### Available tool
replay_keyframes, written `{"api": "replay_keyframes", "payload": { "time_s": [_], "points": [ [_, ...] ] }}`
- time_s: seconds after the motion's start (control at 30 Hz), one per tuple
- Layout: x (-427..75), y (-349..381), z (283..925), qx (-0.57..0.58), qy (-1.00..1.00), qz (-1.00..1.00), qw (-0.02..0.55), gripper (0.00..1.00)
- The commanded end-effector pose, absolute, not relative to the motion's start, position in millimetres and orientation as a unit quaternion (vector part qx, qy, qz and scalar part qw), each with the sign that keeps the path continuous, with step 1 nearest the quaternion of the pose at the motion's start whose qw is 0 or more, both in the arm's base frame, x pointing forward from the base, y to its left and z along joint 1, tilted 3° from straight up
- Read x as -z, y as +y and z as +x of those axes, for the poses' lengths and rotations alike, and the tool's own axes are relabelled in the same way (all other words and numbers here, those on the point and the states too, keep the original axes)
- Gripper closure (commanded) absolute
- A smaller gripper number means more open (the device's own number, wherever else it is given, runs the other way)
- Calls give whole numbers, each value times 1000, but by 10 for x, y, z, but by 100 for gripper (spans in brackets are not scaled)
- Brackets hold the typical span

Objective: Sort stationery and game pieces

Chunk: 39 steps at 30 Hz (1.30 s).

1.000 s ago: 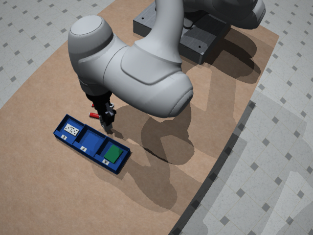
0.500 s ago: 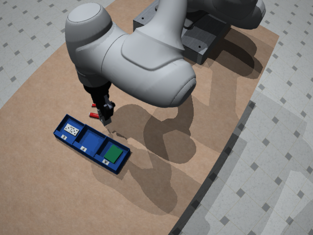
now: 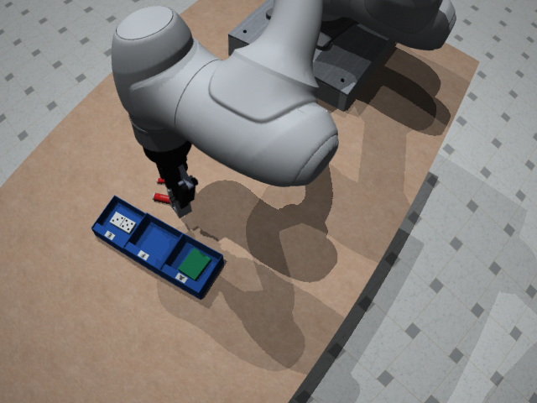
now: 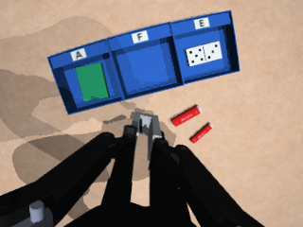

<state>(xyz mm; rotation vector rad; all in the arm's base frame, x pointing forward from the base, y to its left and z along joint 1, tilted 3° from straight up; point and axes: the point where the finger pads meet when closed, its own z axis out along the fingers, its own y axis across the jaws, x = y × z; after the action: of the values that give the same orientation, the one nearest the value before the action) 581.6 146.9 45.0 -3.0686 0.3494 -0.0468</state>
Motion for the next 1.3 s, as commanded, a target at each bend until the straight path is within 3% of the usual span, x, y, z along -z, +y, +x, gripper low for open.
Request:
{"api": "replay_keyframes", "payload": {
  "time_s": [0.0, 0.47, 1.27],
  "points": [
    [-462, 1635, 5925, 13, 182, -983, 27, 94],
    [-504, 2220, 6310, 6, 368, -929, 36, 94],
    [-504, 2213, 6310, -1, 625, -780, 30, 94]
  ]
}}
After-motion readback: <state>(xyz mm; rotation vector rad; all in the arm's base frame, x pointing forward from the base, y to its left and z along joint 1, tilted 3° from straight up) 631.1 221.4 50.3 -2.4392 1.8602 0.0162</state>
